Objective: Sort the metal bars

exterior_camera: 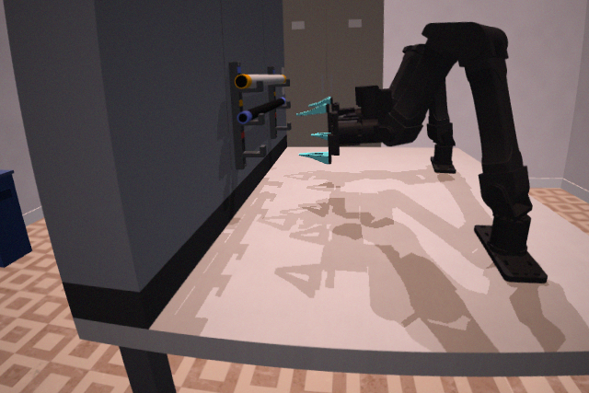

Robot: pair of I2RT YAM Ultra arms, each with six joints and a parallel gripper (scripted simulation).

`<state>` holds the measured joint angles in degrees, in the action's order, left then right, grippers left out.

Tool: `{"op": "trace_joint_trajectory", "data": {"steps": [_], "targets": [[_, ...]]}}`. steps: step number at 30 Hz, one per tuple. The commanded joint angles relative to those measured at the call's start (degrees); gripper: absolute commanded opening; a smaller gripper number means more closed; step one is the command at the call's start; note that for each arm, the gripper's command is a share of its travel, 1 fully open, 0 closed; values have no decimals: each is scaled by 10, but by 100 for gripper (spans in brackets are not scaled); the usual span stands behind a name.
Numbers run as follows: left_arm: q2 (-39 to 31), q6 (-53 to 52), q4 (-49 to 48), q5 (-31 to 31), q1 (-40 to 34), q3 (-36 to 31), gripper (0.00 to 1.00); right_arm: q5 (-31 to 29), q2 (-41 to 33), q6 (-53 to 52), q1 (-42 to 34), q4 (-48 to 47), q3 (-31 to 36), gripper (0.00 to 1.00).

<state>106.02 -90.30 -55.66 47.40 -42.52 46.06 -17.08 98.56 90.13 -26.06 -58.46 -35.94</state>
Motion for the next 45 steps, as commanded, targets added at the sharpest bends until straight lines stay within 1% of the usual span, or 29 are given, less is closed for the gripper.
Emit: {"op": "trace_joint_trajectory", "data": {"steps": [1,10,45], "targets": [[18,4,-37,-16,14,23,100,10,25,-1,8,-36,-29,100],[74,3,-67,-39,37,48,100,20,94,-1,18,-71,-64,100],[76,3,-69,-39,37,50,100,20,97,-1,18,-72,-66,100]]}}
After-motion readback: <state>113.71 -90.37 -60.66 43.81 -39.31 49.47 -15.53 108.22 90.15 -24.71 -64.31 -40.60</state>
